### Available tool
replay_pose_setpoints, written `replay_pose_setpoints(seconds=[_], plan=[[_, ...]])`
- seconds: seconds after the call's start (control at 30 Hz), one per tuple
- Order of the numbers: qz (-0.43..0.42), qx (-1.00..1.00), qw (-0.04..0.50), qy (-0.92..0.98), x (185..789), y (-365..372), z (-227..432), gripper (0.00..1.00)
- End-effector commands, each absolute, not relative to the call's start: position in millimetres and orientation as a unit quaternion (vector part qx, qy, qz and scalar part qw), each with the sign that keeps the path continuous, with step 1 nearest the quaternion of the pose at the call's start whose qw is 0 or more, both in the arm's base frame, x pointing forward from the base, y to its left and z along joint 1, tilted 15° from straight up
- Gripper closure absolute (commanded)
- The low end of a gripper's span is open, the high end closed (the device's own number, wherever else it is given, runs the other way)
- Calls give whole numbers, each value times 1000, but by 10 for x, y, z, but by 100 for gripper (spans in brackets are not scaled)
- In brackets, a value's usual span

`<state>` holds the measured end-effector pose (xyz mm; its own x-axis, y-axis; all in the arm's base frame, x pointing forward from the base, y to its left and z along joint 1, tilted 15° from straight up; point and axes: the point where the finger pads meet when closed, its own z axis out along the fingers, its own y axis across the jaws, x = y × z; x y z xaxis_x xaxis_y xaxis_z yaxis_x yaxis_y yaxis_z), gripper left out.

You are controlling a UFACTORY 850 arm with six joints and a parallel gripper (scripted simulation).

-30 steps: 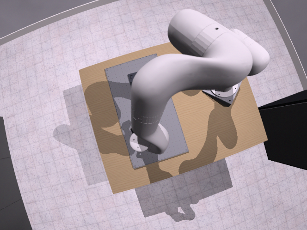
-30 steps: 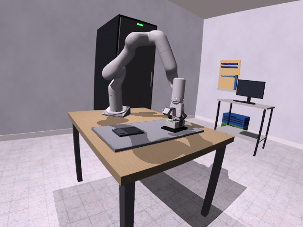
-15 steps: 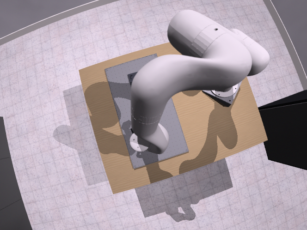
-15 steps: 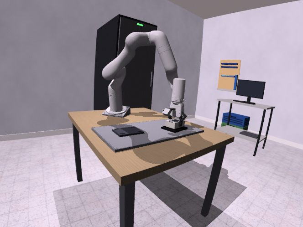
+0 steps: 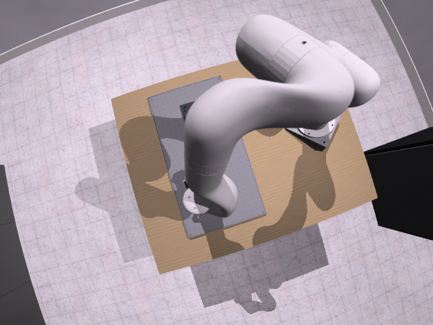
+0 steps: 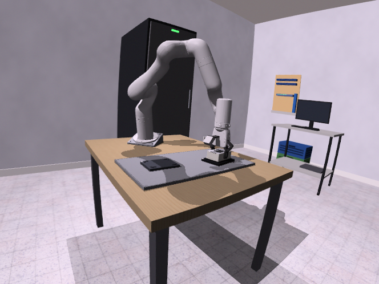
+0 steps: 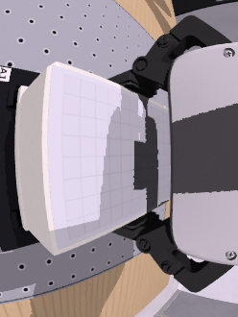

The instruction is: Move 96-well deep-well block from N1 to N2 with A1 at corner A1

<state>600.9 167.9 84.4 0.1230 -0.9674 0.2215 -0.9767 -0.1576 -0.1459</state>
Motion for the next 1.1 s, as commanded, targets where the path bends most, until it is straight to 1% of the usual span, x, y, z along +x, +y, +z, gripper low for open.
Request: replay_pose_setpoints(seconds=[0.0, 0.87, 0.9, 1.07], plan=[[133, 749, 17, -649, 6017, 1683, 848, 100], [133, 749, 17, -649, 6024, 1676, 813, 100], [133, 749, 17, -649, 6025, 1675, 809, 0], [133, 749, 17, -649, 6025, 1675, 809, 0]])
